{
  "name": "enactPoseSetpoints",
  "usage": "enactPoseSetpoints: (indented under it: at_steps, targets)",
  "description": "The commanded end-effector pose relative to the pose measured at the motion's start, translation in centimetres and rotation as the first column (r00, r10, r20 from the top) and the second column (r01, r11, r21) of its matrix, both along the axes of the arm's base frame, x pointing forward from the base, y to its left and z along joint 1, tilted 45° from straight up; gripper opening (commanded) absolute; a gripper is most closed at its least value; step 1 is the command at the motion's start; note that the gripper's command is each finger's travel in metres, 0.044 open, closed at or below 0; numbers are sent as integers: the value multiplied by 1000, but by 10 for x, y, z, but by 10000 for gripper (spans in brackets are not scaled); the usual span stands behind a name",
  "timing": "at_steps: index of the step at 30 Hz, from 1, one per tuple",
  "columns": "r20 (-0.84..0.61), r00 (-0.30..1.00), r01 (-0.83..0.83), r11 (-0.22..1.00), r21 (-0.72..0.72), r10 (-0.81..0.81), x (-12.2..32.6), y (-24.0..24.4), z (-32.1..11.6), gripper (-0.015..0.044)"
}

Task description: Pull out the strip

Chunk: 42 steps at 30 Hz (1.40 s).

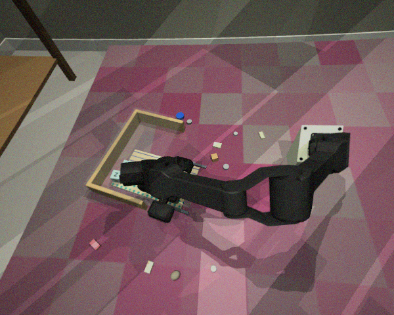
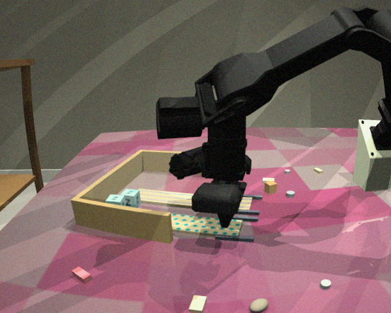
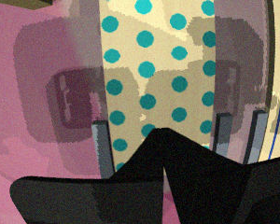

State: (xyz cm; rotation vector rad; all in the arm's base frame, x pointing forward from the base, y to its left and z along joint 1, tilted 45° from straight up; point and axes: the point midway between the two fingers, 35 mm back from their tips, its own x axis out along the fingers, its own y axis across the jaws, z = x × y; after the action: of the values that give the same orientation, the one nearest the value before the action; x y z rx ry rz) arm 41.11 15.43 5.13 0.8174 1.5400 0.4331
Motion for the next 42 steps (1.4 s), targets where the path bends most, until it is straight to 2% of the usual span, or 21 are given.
enactPoseSetpoints:
  at_steps: [1, 42]
  targets:
    - [-5, 1000, -7, 1000, -2, 7, -7, 5, -1, 0]
    - [-9, 1000, -7, 1000, -1, 7, -68, 17, 8, 0]
